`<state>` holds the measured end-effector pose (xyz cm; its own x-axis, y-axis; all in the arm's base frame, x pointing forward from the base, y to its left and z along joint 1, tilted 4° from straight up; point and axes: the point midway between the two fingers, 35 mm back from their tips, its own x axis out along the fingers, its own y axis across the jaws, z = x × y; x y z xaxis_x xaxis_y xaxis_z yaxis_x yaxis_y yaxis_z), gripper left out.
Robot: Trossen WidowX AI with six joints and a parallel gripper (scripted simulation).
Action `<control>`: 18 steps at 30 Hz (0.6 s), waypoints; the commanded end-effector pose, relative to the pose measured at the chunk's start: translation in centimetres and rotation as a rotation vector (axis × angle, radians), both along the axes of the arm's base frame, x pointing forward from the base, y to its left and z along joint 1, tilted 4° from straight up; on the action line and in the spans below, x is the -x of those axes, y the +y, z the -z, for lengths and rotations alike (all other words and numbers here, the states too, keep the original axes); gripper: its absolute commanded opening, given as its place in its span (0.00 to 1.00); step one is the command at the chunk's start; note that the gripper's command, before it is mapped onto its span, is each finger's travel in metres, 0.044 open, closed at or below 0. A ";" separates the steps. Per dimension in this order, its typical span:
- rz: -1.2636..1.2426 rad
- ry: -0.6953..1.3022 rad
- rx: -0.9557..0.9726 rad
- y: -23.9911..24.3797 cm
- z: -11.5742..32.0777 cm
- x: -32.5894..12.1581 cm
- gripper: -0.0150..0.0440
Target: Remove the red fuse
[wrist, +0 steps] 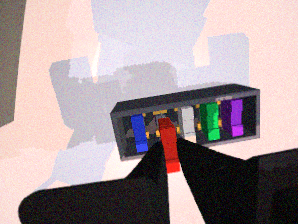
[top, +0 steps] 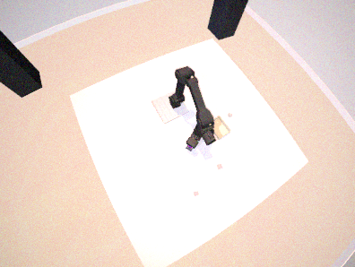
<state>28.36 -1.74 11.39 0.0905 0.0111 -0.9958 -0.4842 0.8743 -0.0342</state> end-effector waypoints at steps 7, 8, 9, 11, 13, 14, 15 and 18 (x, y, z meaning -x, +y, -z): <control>-0.001 0.000 0.002 0.0 -0.8 0.1 0.25; -0.001 0.000 0.002 0.0 -1.0 0.1 0.25; -0.001 0.000 0.002 0.0 -1.1 0.1 0.25; -0.001 0.000 0.002 -0.1 -1.4 0.1 0.25; -0.001 0.000 0.002 -0.1 -1.8 0.1 0.25; -0.001 0.000 0.002 -0.1 -1.9 0.2 0.25; -0.001 0.000 0.002 -0.1 -2.1 0.2 0.25; -0.001 0.000 0.002 -0.1 -2.5 0.2 0.25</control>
